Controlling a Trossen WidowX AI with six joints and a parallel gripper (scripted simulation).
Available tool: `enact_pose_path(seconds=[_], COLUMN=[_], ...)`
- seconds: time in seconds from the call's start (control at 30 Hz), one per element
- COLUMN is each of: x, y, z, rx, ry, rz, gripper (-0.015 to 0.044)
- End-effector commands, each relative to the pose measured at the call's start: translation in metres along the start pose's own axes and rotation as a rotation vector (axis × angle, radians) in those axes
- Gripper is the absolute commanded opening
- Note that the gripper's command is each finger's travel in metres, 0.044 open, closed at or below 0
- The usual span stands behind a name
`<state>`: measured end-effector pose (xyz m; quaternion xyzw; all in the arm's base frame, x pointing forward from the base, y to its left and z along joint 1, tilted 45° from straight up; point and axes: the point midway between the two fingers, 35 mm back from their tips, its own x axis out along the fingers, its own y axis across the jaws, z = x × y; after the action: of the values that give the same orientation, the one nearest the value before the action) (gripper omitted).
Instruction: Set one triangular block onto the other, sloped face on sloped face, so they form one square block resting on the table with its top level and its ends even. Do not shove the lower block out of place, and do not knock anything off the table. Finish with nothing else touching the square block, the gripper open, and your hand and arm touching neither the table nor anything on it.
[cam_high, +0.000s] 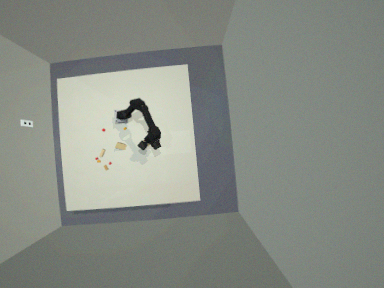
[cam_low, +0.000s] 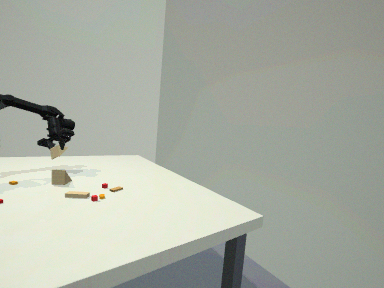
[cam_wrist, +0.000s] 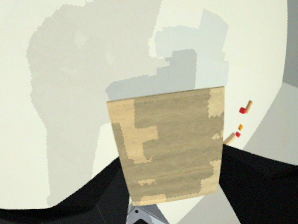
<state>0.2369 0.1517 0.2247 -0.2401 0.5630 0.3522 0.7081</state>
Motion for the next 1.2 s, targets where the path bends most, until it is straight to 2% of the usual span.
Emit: enact_pose_path(seconds=[0.0, 1.17], x=[0.0024, 0.0052], y=[-0.0008, -0.0048], z=[-0.0013, -0.0037], rx=[0.150, 1.325], ry=[0.004, 0.106], rz=[0.034, 0.279], gripper=[0.0000, 0.0000])
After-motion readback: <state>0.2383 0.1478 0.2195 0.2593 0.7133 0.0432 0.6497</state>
